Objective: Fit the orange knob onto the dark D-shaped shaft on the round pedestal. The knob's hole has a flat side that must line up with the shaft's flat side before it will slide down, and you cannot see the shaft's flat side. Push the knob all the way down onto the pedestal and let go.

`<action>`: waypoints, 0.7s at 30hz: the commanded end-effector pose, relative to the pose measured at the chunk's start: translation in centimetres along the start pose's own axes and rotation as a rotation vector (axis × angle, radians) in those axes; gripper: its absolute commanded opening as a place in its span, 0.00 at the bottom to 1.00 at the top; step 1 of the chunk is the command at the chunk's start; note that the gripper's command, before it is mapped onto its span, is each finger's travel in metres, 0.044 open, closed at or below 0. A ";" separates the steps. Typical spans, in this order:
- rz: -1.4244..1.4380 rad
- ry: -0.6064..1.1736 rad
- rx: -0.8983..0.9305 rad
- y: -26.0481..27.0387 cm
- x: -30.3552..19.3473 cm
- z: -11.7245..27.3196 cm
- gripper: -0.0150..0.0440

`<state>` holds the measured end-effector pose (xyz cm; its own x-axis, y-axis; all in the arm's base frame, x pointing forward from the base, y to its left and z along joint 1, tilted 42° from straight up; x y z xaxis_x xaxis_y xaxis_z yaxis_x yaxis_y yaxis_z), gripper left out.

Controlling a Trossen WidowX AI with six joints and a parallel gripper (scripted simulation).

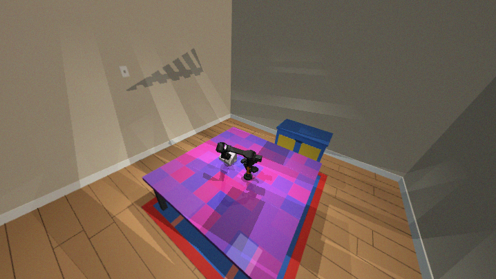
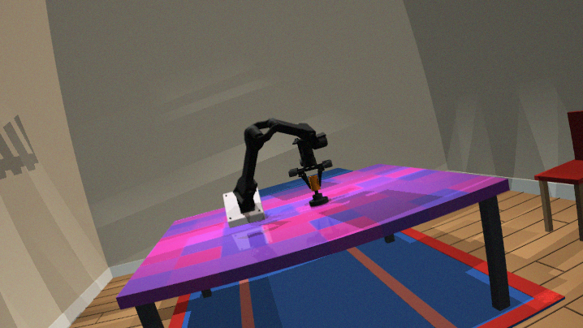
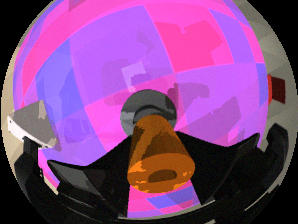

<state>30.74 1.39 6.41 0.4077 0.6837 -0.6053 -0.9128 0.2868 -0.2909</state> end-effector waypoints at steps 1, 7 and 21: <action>0.006 0.000 0.000 0.1 -0.1 0.0 0.25; 0.006 0.000 0.000 0.2 -0.2 -0.2 0.25; 0.006 0.000 0.000 0.0 0.0 -0.2 0.25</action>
Point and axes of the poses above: the point midway between the two fingers, 35 mm back from their tips, its own z axis back along the fingers, its own y axis across the jaws, x = y × z, the point moved 1 cm from there along z, back along the fingers, and after that the axes turned 14 degrees about -z, right-handed, at the moved point
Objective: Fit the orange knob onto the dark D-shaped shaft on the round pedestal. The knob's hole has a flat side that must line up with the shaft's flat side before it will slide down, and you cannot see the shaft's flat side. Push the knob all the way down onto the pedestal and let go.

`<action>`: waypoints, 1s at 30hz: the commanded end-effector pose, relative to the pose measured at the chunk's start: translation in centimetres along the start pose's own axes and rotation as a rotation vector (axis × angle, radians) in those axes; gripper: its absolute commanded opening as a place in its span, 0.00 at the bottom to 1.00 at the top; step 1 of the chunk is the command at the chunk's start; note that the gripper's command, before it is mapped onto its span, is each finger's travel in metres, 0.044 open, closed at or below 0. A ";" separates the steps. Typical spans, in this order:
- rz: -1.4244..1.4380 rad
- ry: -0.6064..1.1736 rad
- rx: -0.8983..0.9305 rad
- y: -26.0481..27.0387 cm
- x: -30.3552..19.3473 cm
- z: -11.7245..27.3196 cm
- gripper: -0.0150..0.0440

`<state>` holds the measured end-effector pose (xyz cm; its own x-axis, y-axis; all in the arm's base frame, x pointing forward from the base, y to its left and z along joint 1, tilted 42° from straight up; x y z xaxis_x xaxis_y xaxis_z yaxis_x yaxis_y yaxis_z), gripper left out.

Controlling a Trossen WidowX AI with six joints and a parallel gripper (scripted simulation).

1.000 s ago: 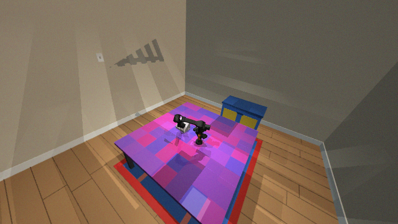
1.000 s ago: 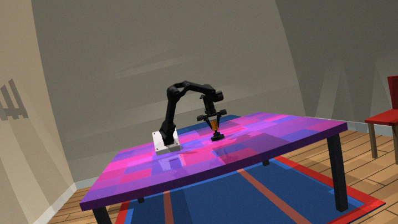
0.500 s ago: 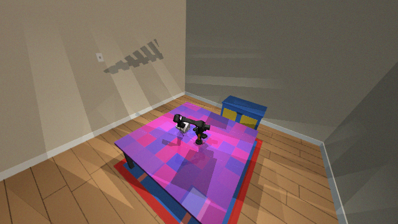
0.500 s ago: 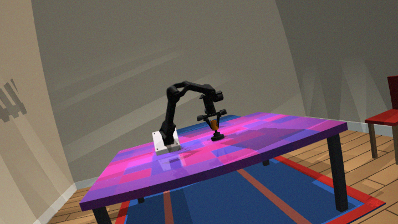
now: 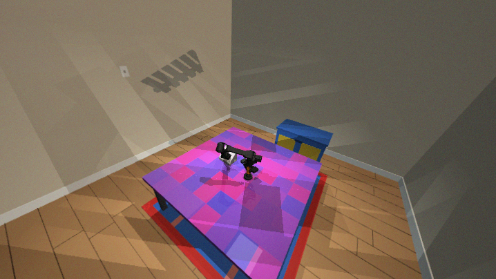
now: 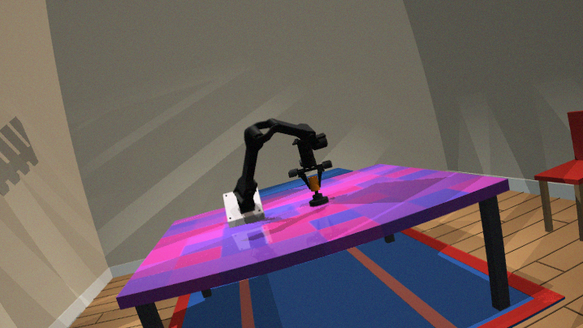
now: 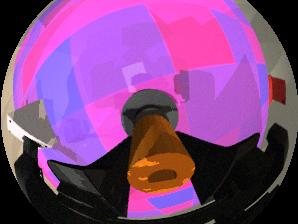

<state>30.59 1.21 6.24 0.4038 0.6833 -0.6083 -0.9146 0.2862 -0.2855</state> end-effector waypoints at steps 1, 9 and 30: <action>0.002 -0.003 -0.003 -0.1 0.1 0.0 0.25; 0.027 -0.003 -0.003 -0.3 0.1 0.5 0.25; 0.211 -0.002 -0.004 -0.2 0.2 0.2 0.25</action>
Point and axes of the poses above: the point midway between the two fingers, 35 mm back from their tips, its own z axis back along the fingers, its own y axis across the jaws, x = y × z, the point moved 1 cm from there along z, back along the fingers, and after that the axes turned 14 degrees about -z, right-handed, at the moved point
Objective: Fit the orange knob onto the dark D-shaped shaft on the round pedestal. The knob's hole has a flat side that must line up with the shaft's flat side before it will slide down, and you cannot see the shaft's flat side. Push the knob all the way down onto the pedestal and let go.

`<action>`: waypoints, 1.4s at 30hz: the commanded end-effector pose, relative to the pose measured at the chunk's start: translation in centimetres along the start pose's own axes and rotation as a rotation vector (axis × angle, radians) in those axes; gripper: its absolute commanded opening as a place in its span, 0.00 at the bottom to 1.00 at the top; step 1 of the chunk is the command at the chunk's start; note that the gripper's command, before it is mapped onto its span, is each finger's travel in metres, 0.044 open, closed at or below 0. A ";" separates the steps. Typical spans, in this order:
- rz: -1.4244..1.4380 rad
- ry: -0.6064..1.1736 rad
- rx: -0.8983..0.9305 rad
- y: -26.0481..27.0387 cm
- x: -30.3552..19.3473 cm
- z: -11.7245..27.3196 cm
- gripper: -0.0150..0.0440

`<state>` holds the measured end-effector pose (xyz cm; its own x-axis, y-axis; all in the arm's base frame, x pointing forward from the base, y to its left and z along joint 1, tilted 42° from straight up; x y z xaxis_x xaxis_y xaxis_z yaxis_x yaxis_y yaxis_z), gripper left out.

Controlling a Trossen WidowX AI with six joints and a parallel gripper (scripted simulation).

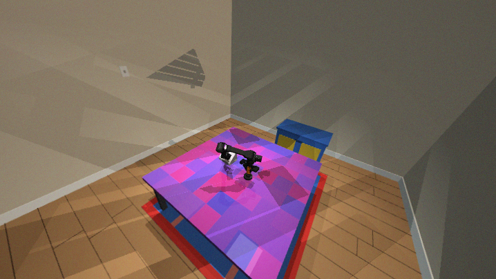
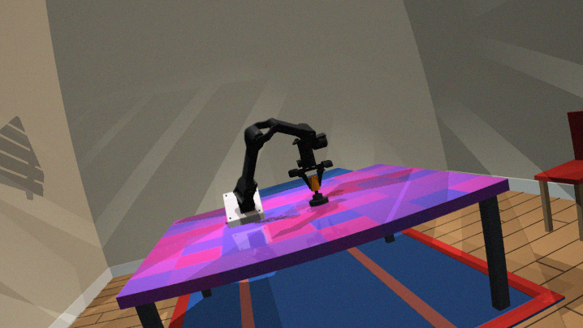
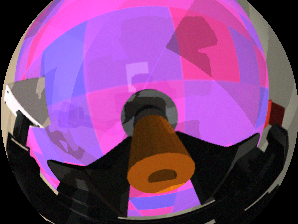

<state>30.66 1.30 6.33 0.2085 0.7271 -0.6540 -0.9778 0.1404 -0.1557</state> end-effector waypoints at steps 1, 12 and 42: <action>0.005 -0.002 -0.003 -0.2 0.1 0.1 0.25; 0.006 -0.002 -0.003 0.0 -0.1 0.2 0.25; 0.059 -0.002 -0.004 -0.2 0.0 0.4 0.25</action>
Point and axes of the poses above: the point midway between the two fingers, 35 mm back from their tips, its own z axis back along the fingers, its own y axis across the jaws, x = y × z, the point moved 1 cm from there along z, back along the fingers, and after that the axes turned 14 degrees about -z, right-handed, at the moved point
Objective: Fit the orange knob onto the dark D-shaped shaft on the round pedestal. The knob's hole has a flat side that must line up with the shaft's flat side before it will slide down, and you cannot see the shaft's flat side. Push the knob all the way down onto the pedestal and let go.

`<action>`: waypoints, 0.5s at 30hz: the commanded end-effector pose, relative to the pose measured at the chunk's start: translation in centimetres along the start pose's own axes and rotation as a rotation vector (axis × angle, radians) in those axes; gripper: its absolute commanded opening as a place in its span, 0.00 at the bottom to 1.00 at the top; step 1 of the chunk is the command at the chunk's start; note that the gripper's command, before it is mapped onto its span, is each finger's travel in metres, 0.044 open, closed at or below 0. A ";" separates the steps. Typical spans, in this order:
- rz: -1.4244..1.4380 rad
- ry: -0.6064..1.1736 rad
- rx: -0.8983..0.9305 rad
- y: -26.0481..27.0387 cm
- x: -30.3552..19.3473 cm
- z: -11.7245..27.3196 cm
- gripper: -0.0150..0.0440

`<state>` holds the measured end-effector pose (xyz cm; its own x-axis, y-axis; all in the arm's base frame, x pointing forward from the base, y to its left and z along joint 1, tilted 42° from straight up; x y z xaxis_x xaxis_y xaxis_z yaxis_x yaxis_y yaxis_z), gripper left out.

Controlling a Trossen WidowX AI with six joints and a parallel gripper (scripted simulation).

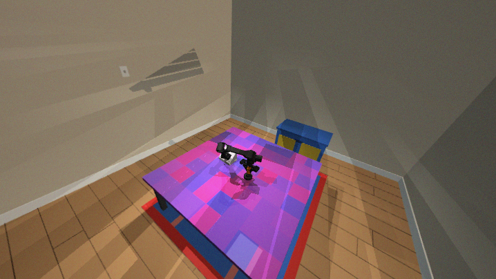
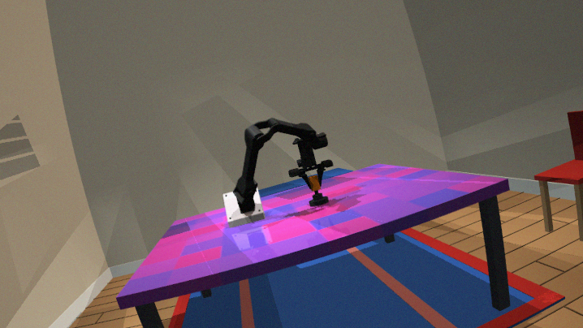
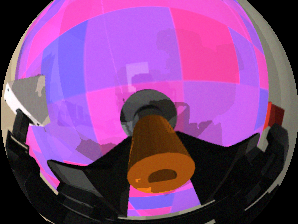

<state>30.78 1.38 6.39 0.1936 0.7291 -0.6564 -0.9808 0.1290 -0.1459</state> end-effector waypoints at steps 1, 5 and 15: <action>0.076 -0.002 -0.003 -0.1 0.0 0.3 0.25; 0.200 -0.002 -0.003 0.0 -0.1 0.2 0.25; 0.200 -0.002 -0.003 0.0 0.0 0.0 0.25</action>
<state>30.66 1.28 6.40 0.0053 0.7409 -0.6716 -0.9997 -0.0109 -0.0199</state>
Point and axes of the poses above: the point midway between the two fingers, 35 mm back from their tips, its own z axis back along the fingers, its own y axis across the jaws, x = y × z, the point moved 1 cm from there along z, back along the fingers, and after that the axes turned 14 degrees about -z, right-handed, at the moved point
